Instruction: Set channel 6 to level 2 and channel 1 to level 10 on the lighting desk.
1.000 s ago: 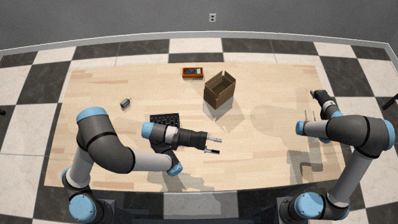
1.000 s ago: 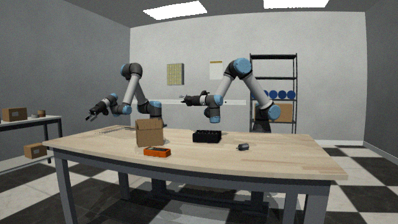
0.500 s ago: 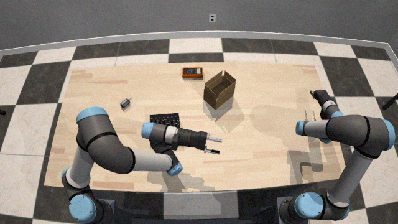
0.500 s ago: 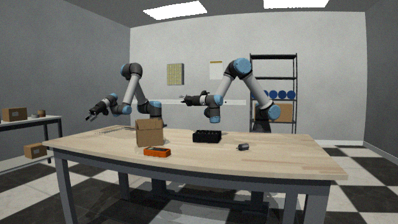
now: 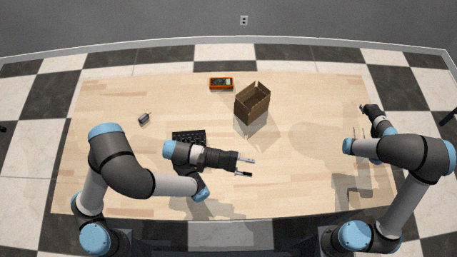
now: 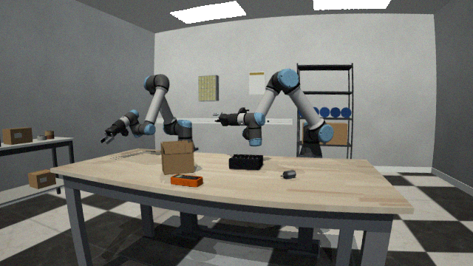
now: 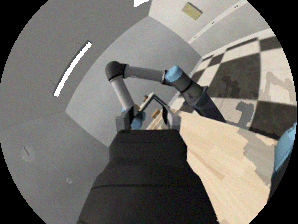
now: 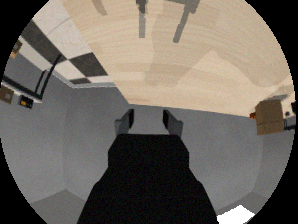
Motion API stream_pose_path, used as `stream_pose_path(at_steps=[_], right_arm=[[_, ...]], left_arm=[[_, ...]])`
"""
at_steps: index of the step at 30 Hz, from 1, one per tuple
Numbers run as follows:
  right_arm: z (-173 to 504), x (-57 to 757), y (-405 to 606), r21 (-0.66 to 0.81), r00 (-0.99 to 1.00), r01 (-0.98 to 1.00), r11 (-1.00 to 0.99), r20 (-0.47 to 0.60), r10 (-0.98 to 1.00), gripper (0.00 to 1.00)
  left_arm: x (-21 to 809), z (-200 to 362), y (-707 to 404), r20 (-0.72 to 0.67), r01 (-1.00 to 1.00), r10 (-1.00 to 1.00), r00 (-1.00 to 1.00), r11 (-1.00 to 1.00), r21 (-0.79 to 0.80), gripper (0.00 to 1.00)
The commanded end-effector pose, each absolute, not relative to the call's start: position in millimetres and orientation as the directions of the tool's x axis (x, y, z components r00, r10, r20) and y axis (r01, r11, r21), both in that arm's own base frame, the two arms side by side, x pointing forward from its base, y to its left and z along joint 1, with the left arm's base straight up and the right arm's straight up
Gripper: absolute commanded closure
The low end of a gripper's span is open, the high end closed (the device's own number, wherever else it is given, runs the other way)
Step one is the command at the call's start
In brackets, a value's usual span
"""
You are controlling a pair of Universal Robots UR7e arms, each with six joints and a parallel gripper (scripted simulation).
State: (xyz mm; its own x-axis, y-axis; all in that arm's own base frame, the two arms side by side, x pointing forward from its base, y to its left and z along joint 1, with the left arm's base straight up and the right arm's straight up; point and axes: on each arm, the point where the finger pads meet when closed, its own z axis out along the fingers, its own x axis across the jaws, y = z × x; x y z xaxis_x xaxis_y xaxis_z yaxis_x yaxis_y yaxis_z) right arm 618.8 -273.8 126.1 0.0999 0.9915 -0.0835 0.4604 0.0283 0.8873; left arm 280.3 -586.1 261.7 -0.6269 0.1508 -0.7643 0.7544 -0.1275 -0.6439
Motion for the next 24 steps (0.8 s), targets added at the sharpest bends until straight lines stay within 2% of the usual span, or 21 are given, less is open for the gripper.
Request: stream_pose_path(at_steps=[1,13,24], right_arm=[[126.8,612.6,-286.1,0.880,0.124,0.476,0.006,-0.074,0.990,0.00],[125.4,580.7,-335.3,0.837,0.226,0.539,-0.096,-0.034,0.973,0.00],[125.0,511.6,-406.8,0.747,0.405,0.600,-0.284,0.023,0.914,0.00]], left_arm=[[280.1,262.9,-585.9,-0.766,0.755,0.149,-0.626,-0.129,-0.642,0.00],[280.1,262.9,-585.9,-0.766,0.755,0.149,-0.626,-0.129,-0.642,0.00],[280.1,262.9,-585.9,-0.766,0.755,0.149,-0.626,-0.129,-0.642,0.00]])
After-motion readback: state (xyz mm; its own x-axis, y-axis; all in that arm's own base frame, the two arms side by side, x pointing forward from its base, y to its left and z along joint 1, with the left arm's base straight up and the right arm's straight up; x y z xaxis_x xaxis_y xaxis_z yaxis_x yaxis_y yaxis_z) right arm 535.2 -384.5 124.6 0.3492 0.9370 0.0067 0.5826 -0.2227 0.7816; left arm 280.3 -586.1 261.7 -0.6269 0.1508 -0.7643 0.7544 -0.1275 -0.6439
